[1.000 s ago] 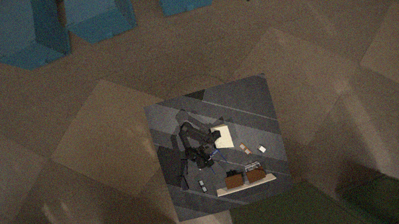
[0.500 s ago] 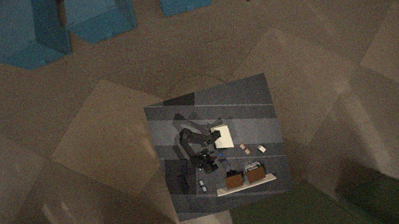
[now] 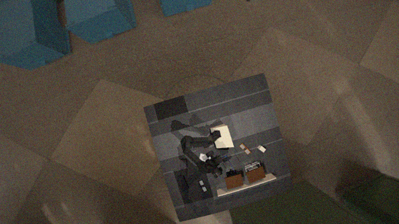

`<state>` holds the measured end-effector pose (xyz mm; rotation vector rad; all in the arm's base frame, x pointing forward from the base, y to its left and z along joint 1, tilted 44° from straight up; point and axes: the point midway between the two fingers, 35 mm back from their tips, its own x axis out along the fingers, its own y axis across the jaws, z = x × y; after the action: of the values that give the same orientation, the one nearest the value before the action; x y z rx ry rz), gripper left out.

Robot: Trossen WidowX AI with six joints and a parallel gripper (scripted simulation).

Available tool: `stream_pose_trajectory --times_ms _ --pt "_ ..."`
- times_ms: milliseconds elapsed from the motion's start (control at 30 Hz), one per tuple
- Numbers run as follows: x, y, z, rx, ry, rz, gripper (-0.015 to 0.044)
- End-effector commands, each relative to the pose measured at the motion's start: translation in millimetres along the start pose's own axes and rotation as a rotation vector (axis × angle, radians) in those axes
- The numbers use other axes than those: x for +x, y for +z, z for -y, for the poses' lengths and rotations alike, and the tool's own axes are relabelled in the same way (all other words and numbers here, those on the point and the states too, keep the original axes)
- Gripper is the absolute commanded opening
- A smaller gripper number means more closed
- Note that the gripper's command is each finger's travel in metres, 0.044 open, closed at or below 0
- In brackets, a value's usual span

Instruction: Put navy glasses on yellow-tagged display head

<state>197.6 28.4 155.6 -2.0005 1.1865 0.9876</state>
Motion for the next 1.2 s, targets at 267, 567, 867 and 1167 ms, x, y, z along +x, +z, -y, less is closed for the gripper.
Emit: stream_pose_trajectory --times_ms 267,567,867,1167 --pt "24 17 19 0.086 0.097 -0.05 0.0" --pt "47 32 29 0.148 0.169 -0.096 0.0" --pt "72 49 34 0.207 0.235 -0.152 0.0" --pt "95 64 35 0.258 0.288 -0.209 0.0"
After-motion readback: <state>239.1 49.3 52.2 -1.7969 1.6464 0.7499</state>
